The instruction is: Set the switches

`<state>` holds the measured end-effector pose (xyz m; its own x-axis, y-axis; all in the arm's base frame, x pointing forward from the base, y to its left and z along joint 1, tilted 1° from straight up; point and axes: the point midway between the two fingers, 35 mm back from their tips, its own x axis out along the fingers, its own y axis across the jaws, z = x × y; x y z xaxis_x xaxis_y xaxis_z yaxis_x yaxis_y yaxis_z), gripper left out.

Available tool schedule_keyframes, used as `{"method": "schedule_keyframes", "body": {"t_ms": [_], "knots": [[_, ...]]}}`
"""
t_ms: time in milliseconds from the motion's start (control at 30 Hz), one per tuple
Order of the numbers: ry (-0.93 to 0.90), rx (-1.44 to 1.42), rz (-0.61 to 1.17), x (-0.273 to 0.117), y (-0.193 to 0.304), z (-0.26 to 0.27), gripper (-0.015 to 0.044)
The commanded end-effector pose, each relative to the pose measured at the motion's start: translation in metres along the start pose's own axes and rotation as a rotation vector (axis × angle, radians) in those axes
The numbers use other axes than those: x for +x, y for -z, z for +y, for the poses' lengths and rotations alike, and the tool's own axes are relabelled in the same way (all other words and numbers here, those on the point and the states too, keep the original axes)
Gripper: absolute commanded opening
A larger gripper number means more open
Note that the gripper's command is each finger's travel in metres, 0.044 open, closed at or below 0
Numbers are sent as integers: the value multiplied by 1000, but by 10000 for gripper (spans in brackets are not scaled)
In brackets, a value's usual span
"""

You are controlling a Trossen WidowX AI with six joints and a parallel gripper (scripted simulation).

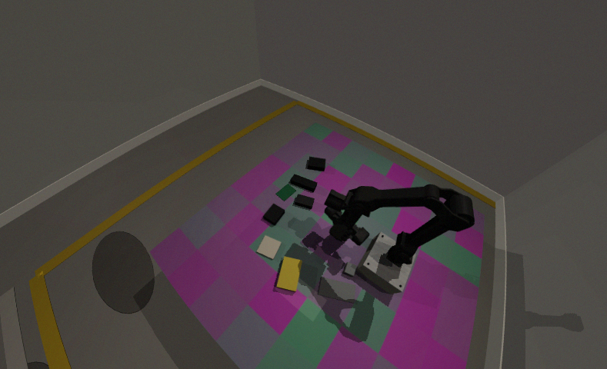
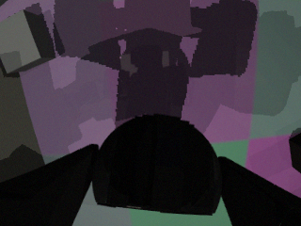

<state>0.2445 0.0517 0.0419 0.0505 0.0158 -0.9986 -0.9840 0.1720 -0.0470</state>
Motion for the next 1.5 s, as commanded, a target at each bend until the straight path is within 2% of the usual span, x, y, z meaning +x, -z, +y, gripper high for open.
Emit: {"method": "schedule_keyframes", "body": {"t_ms": [0, 1467], "knots": [[-14, 11, 14, 6, 2, 2, 338], [-14, 11, 13, 31, -20, 3, 338]]}}
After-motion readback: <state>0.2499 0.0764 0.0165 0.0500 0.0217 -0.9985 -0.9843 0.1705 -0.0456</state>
